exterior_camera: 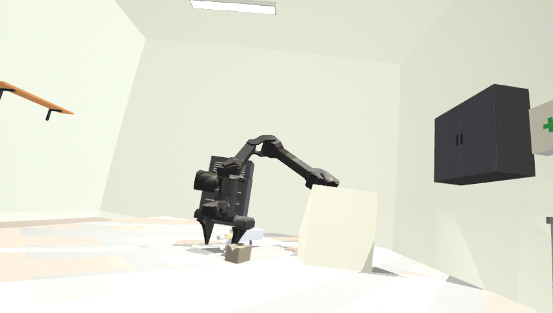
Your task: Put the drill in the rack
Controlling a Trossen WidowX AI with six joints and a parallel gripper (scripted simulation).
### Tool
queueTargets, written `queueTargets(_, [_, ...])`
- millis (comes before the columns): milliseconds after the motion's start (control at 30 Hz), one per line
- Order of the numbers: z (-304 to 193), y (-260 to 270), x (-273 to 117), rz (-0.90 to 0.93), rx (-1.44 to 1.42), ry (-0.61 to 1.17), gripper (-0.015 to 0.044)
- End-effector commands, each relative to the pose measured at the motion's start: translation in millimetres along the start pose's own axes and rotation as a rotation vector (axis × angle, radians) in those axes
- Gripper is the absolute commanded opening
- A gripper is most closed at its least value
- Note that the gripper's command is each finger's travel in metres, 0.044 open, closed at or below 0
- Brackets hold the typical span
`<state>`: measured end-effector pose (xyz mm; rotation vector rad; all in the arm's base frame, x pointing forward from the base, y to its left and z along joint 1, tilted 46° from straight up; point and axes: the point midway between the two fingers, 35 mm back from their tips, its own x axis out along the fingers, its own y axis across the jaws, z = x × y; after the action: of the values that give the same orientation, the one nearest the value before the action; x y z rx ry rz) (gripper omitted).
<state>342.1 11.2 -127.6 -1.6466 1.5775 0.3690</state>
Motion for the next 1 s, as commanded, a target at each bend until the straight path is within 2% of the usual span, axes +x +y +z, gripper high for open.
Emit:
queueTargets(0, [-2.7, 1.4, 1.0, 0.001, -0.006, 0.005, 0.0440])
queueTargets(967, [-9.8, 4.2, 3.7, 0.001, -0.007, 0.005, 0.0440])
